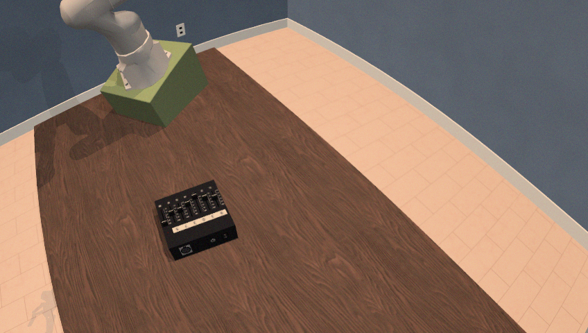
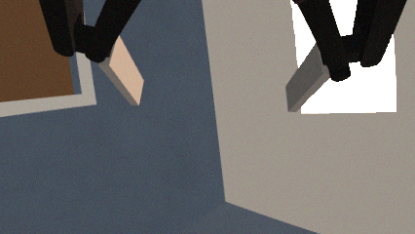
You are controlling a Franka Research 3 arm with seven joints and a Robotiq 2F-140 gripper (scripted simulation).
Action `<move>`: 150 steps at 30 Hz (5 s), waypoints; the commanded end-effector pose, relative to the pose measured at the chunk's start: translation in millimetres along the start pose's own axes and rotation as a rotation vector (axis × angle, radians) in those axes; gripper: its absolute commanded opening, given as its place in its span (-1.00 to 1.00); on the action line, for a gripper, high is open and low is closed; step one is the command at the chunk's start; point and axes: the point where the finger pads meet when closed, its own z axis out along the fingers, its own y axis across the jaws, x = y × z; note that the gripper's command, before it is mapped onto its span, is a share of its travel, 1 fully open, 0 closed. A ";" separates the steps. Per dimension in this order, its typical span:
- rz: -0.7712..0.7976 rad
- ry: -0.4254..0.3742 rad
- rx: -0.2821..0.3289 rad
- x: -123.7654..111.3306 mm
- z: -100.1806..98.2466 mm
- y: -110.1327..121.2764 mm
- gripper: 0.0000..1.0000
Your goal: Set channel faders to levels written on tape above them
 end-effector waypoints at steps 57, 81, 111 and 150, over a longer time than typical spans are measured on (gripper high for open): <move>-0.823 -0.588 -0.915 -125.9 -48.2 526.2 1.00; -0.996 -0.815 -1.148 -117.2 -136.2 646.6 1.00; -1.131 -1.061 -1.357 -94.2 -237.7 734.4 1.00; -1.224 -1.306 -1.529 -64.1 -336.3 787.9 1.00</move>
